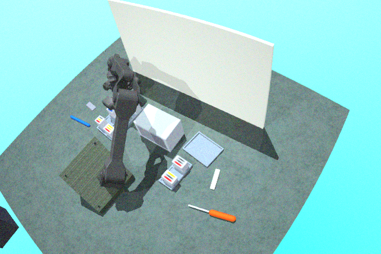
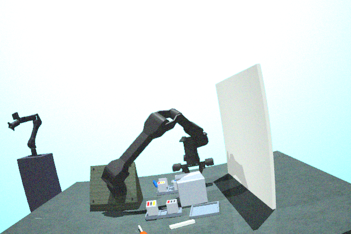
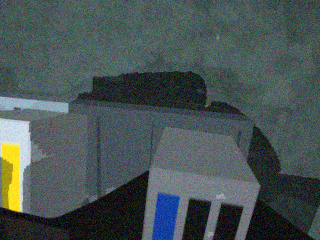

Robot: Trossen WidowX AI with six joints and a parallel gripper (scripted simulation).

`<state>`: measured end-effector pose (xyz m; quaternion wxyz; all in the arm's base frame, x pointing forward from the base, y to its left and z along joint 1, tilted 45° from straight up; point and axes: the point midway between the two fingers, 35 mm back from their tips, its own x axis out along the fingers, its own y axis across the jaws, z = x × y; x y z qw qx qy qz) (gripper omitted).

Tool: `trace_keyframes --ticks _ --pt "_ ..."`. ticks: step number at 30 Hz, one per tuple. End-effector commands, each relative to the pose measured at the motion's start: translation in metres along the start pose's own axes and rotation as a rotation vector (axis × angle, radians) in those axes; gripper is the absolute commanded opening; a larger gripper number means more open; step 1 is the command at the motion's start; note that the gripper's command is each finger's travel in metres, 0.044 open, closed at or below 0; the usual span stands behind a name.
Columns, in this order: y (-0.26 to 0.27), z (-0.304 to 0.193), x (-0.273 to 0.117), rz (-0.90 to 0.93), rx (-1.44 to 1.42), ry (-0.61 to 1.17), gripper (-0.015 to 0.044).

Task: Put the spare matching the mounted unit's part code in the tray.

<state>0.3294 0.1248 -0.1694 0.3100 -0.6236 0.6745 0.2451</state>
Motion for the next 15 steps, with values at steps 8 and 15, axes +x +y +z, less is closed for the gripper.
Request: trace_keyframes --ticks 8,15 --pt "-0.001 0.001 -0.009 0.000 -0.001 0.000 0.0000" --pt "-0.001 0.002 -0.052 0.000 -0.005 0.000 0.0000"
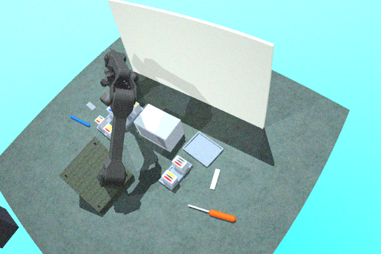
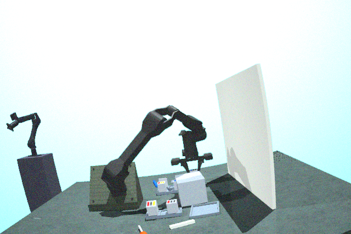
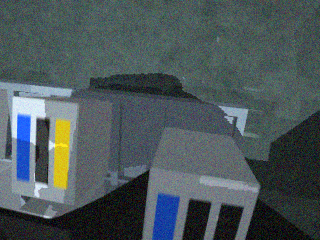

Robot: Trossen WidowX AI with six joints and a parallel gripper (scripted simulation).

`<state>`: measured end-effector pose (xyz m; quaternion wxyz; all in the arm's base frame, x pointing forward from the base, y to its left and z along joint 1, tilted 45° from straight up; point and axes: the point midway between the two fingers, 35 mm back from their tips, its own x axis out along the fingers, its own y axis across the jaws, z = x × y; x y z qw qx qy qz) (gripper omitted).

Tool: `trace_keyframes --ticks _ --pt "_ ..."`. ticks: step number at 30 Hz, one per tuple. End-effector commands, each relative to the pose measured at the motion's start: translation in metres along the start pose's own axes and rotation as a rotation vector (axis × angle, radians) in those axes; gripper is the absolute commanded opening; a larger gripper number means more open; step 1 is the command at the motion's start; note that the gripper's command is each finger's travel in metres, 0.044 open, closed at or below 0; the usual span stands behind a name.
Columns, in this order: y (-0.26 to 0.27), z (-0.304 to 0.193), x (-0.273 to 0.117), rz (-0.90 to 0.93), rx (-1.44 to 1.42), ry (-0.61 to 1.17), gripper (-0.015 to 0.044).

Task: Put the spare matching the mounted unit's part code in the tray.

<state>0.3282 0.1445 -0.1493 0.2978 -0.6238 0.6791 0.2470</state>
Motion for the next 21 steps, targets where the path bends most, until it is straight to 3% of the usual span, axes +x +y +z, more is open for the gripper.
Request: trace_keyframes --ticks 1,5,21 --pt "-0.003 0.001 -0.030 -0.013 0.010 -0.017 0.0000" --pt "-0.001 0.000 -0.050 -0.013 0.008 -0.016 0.0000" --pt "0.001 0.000 -0.058 -0.011 0.001 -0.009 0.0000"
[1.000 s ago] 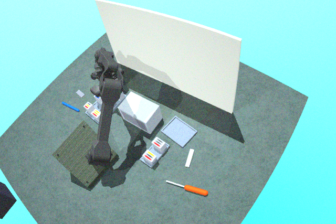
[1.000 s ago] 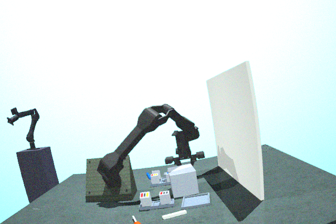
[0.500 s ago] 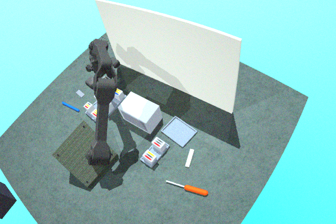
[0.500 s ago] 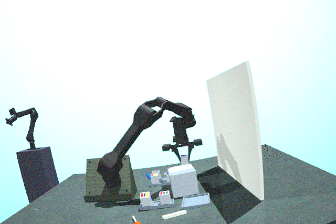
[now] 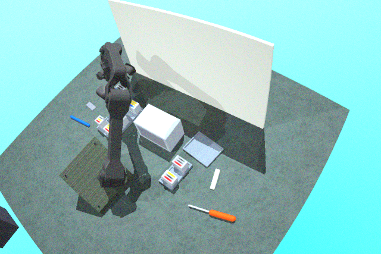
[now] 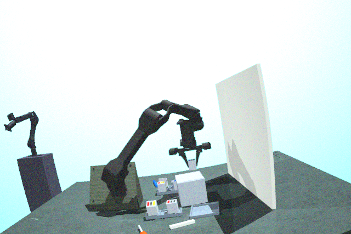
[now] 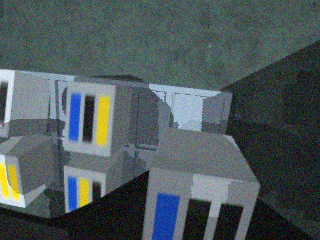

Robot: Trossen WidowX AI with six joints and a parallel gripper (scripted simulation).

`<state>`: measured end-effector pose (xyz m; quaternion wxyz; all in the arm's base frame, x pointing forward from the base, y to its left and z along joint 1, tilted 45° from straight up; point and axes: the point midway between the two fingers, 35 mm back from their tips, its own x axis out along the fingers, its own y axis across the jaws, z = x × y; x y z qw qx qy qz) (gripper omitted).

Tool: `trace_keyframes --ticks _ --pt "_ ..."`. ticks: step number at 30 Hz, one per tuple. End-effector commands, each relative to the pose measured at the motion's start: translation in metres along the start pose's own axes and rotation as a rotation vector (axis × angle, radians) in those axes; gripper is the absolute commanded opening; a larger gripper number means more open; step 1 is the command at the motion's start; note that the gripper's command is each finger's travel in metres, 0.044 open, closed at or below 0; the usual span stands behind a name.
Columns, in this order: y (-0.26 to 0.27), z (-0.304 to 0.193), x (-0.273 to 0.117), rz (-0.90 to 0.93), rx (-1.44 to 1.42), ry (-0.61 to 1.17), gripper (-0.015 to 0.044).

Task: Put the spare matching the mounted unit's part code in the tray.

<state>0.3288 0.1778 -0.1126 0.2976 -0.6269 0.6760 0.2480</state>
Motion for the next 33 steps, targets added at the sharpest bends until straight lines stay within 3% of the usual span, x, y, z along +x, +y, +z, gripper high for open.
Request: trace_keyframes --ticks 1,14,33 --pt "-0.001 0.002 -0.013 -0.004 0.006 -0.009 0.0000" --pt "0.000 -0.004 -0.056 -0.004 0.011 -0.018 0.0000" --pt "-0.060 -0.135 -0.071 -0.008 0.001 -0.061 0.0000"
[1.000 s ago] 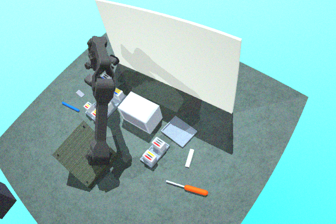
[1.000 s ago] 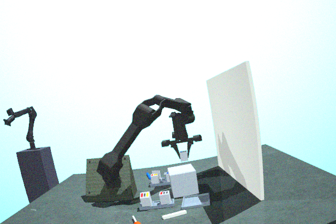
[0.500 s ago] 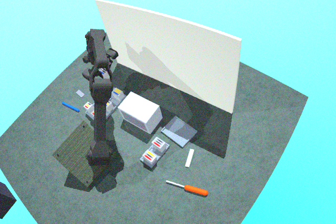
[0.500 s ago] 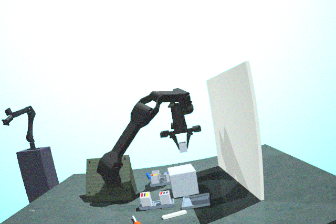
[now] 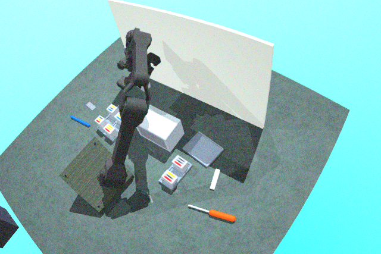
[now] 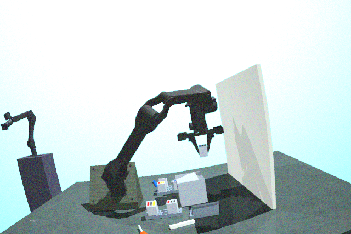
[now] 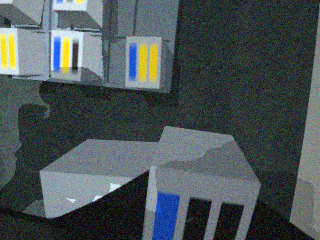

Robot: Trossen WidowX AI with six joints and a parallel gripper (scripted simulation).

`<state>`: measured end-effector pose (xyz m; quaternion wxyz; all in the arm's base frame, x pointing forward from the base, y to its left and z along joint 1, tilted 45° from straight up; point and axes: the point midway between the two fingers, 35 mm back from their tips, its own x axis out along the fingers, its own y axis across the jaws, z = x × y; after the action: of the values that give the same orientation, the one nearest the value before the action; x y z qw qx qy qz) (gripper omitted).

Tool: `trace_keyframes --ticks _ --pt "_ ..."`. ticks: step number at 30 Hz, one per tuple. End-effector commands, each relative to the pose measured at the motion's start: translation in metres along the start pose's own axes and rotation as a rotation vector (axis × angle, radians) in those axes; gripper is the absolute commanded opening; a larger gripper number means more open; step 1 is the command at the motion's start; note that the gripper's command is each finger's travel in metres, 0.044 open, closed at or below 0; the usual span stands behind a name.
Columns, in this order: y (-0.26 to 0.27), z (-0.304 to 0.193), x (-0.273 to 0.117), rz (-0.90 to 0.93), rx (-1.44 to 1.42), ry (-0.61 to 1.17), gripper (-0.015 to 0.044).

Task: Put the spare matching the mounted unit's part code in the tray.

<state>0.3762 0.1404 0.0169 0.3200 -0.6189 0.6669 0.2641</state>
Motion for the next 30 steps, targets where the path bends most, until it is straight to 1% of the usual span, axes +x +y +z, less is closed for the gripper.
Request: trace_keyframes --ticks 1,15,30 --pt "-0.007 -0.029 -0.004 -0.006 -0.006 -0.002 0.0000" --pt "-0.019 -0.138 -0.007 -0.012 -0.006 0.004 0.0000" --pt "0.001 -0.250 -0.004 -0.010 0.000 0.039 0.0000"
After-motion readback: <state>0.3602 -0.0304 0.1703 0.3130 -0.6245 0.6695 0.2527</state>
